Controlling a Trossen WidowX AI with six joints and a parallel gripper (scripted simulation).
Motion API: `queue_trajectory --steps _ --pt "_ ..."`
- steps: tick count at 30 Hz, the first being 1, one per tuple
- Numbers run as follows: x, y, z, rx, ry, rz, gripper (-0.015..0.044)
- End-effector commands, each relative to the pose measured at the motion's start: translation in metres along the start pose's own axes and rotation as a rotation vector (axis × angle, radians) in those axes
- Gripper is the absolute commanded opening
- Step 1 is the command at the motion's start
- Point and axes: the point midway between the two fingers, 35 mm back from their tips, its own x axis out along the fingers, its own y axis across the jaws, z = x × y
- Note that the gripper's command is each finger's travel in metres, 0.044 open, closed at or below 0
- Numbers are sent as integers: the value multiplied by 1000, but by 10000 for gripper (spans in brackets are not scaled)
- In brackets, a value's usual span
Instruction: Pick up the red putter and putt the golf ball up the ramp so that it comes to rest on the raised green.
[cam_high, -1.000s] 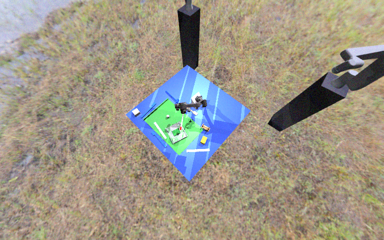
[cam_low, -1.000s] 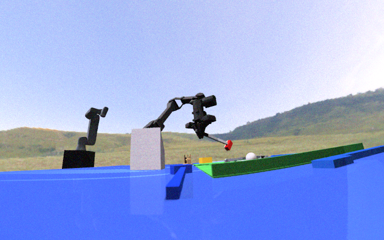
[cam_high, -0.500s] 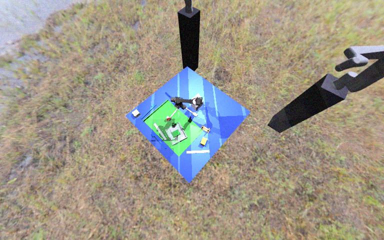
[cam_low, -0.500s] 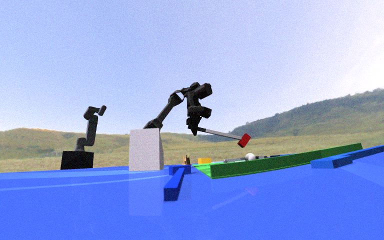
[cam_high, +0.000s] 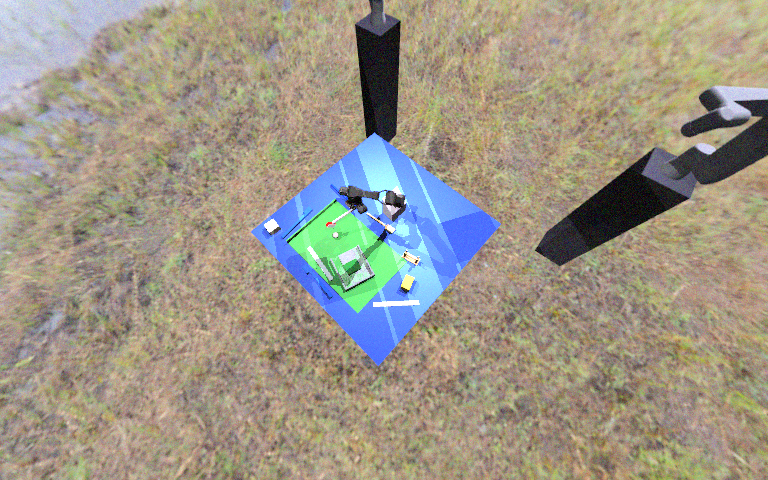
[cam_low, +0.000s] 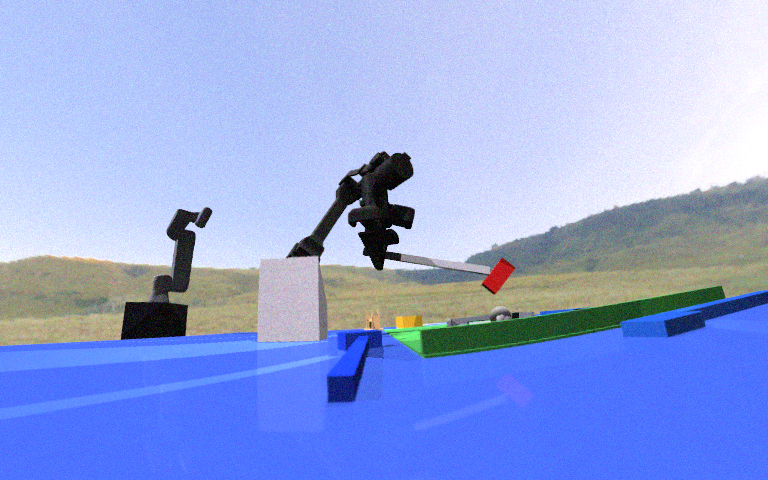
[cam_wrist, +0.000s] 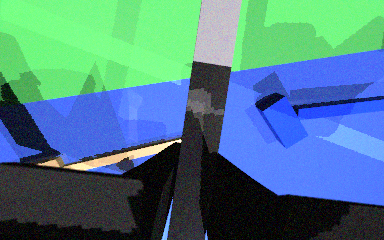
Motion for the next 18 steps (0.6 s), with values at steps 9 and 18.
queue_trajectory --steps 9,18 --pt "36 -3 3 7 -11 -7 0" --pt "46 -3 3 7 -11 -6 0"
